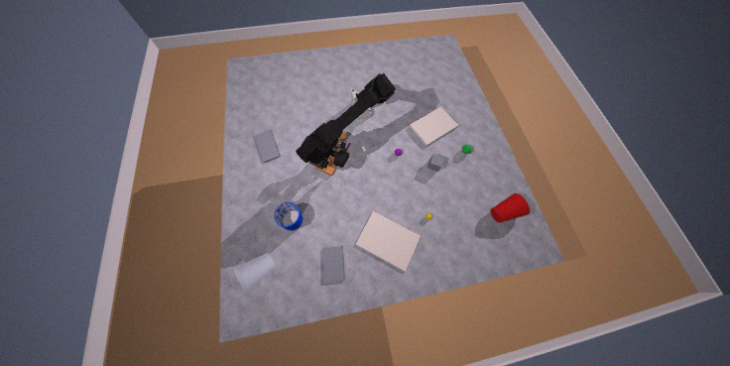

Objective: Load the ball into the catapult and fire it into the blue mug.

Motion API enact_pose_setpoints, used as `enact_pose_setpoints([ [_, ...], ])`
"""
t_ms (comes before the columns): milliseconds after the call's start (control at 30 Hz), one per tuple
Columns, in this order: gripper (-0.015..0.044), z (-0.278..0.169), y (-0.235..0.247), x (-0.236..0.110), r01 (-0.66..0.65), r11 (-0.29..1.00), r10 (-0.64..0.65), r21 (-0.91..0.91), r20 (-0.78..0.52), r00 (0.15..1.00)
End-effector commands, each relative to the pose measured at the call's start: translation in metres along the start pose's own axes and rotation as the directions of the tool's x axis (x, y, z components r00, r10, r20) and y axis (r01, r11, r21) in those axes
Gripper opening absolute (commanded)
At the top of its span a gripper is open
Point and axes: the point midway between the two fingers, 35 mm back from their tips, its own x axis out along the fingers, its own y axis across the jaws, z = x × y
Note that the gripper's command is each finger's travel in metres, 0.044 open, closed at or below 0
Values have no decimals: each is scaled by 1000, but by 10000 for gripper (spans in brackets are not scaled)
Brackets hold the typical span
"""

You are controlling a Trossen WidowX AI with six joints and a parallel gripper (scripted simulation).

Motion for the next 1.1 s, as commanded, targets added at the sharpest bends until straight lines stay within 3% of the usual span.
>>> enact_pose_setpoints([
  [0,440,-3,0,9,-5,1000,5,6,-8,1000],
  [300,440,-3,1,18,-5,1000,5,6,-8,1000],
  [667,151,-1,0,15,-1,1000,1,0,-3,1000],
  [900,85,-1,0,12,-1,1000,1,0,-3,1000],
  [1000,6,0,0,-24,0,1000,0,1,-3,1000],
  [1067,0,-1,0,-35,0,1000,0,1,-3,1000],
])
